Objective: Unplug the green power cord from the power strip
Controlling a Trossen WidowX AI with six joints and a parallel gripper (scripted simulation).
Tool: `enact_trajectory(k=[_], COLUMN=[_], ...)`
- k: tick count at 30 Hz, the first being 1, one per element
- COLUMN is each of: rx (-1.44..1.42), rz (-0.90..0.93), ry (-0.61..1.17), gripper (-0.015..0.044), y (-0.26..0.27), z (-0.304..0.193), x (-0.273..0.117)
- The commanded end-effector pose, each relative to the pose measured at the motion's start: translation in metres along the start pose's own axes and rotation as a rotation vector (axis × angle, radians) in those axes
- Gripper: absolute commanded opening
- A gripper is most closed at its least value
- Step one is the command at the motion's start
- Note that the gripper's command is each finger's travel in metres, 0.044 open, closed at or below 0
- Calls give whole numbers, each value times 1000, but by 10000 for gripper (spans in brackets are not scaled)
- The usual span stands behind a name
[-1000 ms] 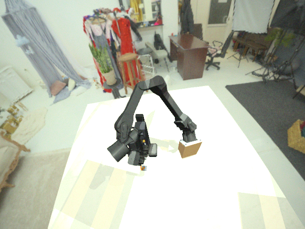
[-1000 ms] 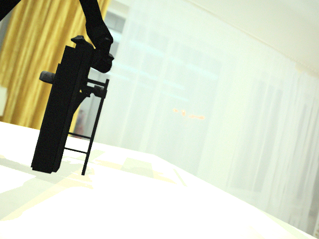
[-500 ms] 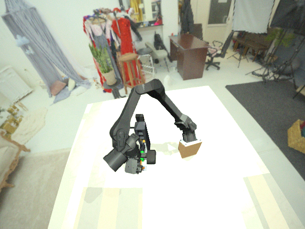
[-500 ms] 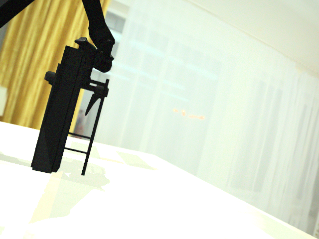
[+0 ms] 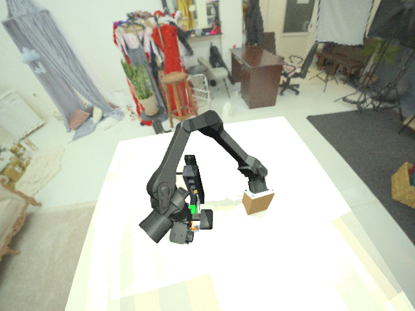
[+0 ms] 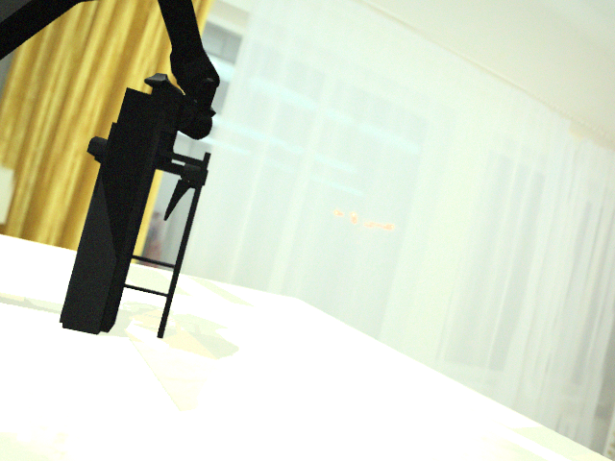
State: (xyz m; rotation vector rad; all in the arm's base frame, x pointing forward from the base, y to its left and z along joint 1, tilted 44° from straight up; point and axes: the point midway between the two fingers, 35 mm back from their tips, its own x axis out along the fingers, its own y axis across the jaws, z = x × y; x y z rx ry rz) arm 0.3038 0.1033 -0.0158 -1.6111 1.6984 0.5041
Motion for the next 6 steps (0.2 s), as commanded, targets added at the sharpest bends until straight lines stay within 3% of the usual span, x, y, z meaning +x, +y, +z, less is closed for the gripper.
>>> enact_trajectory(k=[1, 6], rx=[2, 2], rz=[2, 2], ry=[-2, -2], gripper=[440, 440], y=[1, 1], z=[1, 1], x=[-1, -1])
